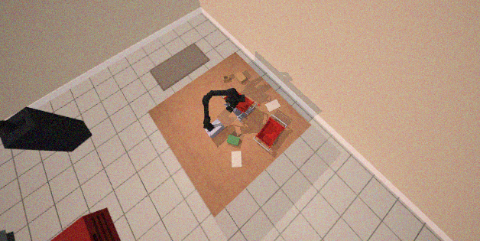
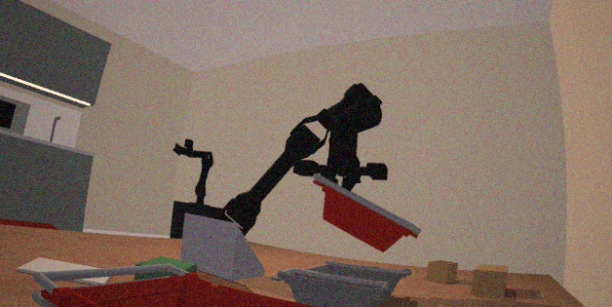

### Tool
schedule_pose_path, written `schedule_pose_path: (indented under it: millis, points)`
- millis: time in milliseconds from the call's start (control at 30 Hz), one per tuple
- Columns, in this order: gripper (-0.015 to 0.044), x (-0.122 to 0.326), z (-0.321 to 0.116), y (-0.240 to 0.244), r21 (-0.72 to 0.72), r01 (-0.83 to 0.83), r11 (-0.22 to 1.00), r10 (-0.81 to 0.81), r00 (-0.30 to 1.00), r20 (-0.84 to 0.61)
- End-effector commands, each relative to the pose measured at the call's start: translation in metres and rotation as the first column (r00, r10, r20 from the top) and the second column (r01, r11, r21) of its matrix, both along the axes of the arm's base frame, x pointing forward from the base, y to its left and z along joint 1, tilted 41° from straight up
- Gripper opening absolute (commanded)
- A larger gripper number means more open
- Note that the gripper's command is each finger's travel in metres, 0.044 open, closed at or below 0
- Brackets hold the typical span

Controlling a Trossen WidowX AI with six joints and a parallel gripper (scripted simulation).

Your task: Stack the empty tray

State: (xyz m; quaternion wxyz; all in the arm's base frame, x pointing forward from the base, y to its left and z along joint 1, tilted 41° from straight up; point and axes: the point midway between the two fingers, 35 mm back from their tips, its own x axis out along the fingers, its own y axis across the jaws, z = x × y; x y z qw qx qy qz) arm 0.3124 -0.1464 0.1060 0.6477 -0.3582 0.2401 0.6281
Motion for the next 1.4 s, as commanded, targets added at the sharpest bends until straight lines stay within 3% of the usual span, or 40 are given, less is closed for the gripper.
schedule_pose_path:
  millis: [0,1367]
  points:
    - [0.0,-0.001,-0.004,-0.015,-0.006,0.011,1.0,-0.01,1.0,0.015]
    - [0.0,0.004,-0.034,0.008,0.004,0.081,0.997,-0.081,0.995,-0.066]
